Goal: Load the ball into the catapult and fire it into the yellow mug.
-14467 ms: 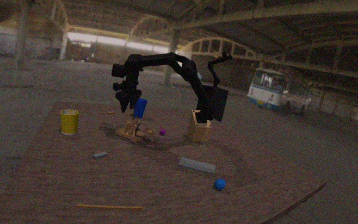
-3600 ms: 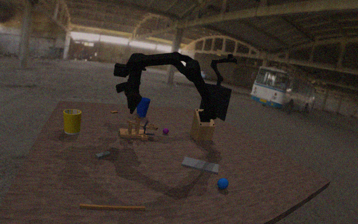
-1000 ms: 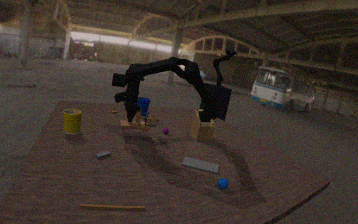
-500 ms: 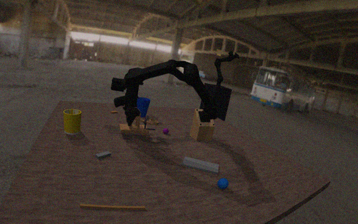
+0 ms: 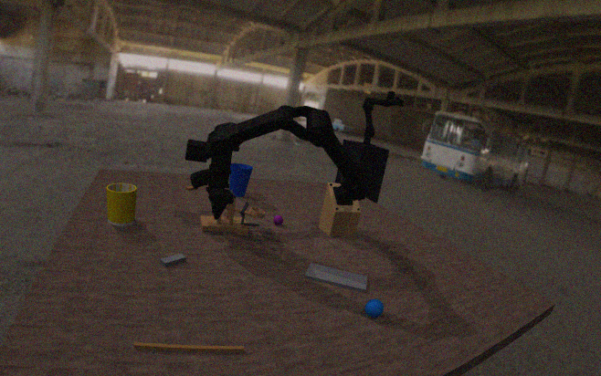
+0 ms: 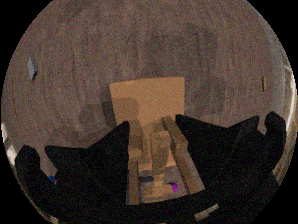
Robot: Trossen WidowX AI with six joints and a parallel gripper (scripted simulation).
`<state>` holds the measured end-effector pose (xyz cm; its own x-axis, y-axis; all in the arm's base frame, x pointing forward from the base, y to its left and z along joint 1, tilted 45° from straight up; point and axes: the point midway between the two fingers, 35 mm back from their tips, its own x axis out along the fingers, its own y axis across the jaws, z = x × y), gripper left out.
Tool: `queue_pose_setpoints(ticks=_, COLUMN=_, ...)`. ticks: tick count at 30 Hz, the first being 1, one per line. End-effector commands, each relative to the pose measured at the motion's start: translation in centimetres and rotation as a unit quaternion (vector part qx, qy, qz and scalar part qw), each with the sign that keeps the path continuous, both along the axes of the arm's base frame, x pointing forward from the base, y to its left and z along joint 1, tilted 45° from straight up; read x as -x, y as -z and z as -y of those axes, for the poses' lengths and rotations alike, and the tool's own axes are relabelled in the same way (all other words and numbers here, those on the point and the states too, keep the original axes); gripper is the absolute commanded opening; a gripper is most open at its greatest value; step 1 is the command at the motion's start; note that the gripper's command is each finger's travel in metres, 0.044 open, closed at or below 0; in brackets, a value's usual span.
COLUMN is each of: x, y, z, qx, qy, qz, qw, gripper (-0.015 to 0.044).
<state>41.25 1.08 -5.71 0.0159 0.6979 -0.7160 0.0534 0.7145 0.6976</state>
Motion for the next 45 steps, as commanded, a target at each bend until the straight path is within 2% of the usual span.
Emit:
queue_pose_setpoints(ticks=1, x=0.0, y=0.0, z=0.0, qx=0.0, qy=0.0, qz=0.0, qw=1.0, gripper=0.0)
queue_pose_setpoints(ticks=6, x=0.0, y=0.0, z=0.0, qx=0.0, qy=0.0, qz=0.0, qw=1.0, gripper=0.0)
queue_pose_setpoints(ticks=20, x=0.0, y=0.0, z=0.0, qx=0.0, qy=0.0, qz=0.0, qw=1.0, gripper=0.0368)
queue_pose_setpoints(ticks=23, x=-0.2, y=-1.6, z=1.7, qx=0.001, qy=0.001, qz=0.0, qw=1.0, gripper=0.044)
queue_pose_setpoints(ticks=28, x=0.2, y=-6.9, z=6.9, qx=0.002, qy=0.002, qz=-0.001, qw=1.0, gripper=0.044)
queue_pose_setpoints(ticks=35, x=-0.1, y=-5.5, z=6.0, qx=0.0, qy=0.008, qz=-0.003, qw=1.0, gripper=0.044)
queue_pose_setpoints(ticks=42, x=-0.2, y=-10.2, z=10.7, qx=0.006, qy=0.013, qz=0.01, qw=1.0, gripper=0.044)
queue_pose_setpoints(ticks=44, x=-0.1, y=-10.4, z=10.9, qx=0.006, qy=0.014, qz=0.01, qw=1.0, gripper=0.044)
queue_pose_setpoints(ticks=45, x=-0.1, y=-8.8, z=9.4, qx=0.001, qy=0.014, qz=0.002, qw=1.0, gripper=0.0414)
